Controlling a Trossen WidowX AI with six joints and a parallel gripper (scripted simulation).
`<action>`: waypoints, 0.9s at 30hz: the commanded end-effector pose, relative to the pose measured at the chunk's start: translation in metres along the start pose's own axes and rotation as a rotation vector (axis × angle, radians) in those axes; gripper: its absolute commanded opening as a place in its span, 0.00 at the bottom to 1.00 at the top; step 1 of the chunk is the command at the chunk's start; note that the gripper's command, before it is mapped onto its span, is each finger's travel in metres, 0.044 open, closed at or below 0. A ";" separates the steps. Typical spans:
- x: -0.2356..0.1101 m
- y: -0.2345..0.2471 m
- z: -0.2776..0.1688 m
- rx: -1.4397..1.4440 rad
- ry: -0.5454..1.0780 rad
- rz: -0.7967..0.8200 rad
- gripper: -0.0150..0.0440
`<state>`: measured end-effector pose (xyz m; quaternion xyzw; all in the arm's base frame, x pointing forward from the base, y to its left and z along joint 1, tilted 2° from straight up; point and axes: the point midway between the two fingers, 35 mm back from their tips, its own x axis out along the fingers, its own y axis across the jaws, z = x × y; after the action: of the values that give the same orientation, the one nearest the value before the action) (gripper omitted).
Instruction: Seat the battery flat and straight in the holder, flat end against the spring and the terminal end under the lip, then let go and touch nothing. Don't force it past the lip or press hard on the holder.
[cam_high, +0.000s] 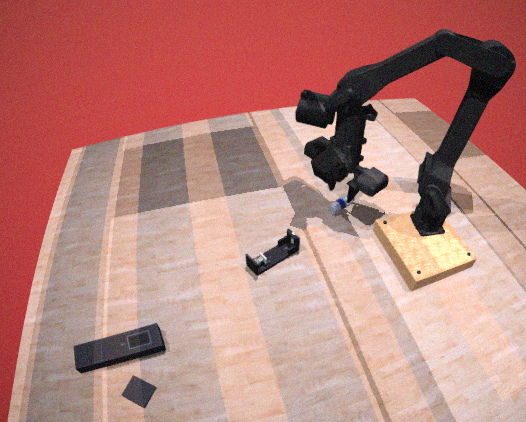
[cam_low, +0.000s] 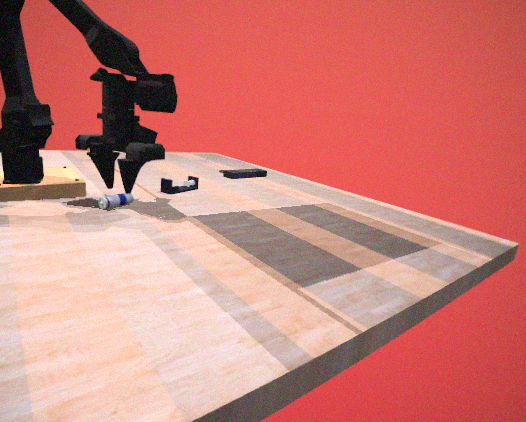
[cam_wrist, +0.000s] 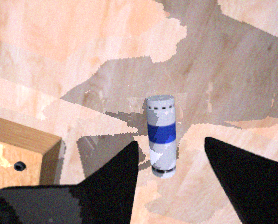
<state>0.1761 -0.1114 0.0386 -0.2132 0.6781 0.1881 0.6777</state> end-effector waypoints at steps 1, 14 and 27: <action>0.010 0.003 -0.002 -0.007 0.009 0.011 0.66; 0.028 0.004 -0.003 -0.007 0.010 0.011 0.66; 0.028 0.004 -0.003 -0.007 0.010 0.011 0.38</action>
<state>0.1726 -0.1098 0.0114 -0.2100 0.6807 0.1924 0.6750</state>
